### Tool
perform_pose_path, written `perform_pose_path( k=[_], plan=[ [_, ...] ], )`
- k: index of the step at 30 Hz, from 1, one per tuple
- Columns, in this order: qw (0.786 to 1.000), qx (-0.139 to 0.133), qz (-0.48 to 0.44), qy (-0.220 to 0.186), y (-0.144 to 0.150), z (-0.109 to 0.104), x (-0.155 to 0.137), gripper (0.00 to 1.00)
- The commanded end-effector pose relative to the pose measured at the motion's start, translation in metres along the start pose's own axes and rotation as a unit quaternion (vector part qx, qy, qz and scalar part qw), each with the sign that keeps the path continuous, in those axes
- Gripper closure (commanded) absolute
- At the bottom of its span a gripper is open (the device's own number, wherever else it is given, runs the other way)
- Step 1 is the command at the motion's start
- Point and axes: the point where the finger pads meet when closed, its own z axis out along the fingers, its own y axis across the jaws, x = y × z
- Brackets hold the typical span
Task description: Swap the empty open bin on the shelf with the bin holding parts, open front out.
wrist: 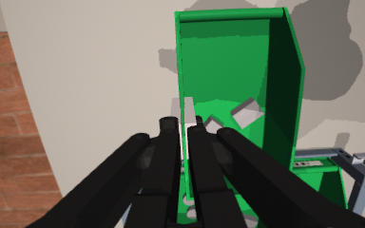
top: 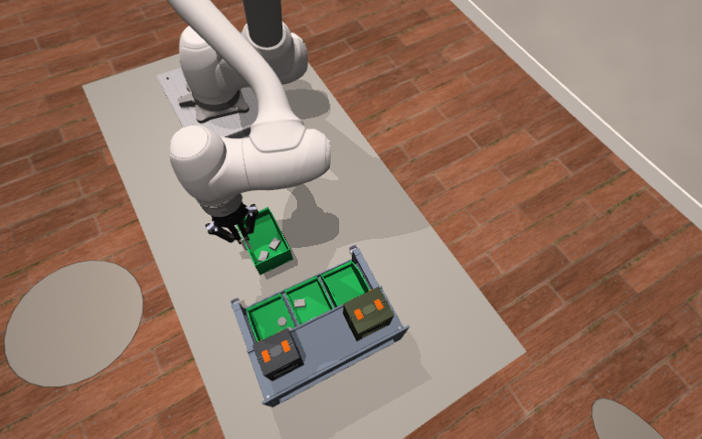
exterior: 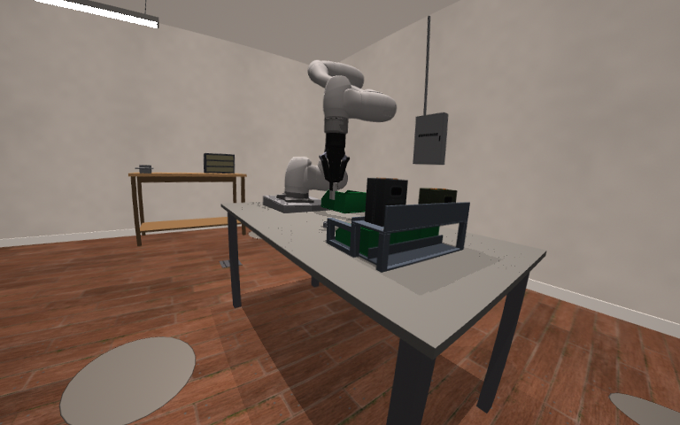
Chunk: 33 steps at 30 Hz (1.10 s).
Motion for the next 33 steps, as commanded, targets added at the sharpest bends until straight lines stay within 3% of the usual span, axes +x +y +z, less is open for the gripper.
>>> perform_pose_path(
  k=[1,23,33],
  plan=[
    [1.000,0.002,0.014,0.000,0.025,0.000,-0.004,0.90],
    [1.000,0.002,0.015,0.000,0.027,0.001,-0.004,0.90],
    [1.000,0.002,0.015,0.000,0.027,0.018,-0.004,0.90]
  ],
)
